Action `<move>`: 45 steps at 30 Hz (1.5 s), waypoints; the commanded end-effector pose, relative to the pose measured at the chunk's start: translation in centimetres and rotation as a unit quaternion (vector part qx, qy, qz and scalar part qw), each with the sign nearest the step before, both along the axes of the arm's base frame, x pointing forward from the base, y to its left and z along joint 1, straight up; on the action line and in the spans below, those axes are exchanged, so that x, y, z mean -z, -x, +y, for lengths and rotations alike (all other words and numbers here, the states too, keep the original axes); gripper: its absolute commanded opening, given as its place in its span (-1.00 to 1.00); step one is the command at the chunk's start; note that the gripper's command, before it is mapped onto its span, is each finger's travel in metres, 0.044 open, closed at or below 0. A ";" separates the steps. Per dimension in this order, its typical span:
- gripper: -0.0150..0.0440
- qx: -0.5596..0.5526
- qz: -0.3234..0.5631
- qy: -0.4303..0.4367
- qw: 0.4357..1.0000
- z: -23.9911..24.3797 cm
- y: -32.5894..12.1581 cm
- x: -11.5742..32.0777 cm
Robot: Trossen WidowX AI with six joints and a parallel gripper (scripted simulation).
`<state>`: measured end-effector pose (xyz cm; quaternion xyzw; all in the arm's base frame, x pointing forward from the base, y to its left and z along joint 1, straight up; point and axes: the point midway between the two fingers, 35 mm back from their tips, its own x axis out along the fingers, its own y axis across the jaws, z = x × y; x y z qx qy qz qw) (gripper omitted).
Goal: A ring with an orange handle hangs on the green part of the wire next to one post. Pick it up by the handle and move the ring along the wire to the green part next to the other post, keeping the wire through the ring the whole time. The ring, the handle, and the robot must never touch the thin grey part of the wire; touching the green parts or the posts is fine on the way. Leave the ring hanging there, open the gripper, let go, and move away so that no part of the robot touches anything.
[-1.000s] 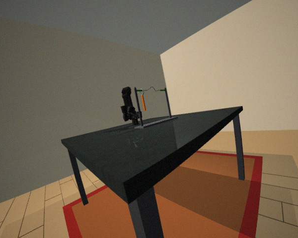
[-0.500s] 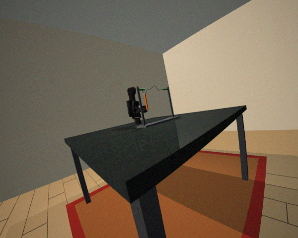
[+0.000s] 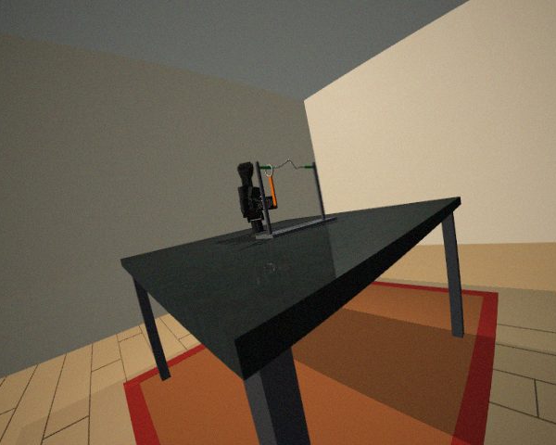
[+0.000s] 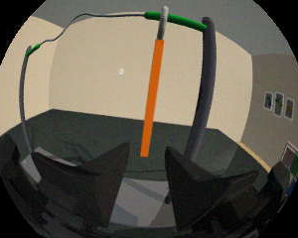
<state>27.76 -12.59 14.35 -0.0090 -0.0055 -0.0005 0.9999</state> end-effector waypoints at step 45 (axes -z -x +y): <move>0.05 0.001 -0.003 -0.003 1.000 0.2 -5.9 -0.1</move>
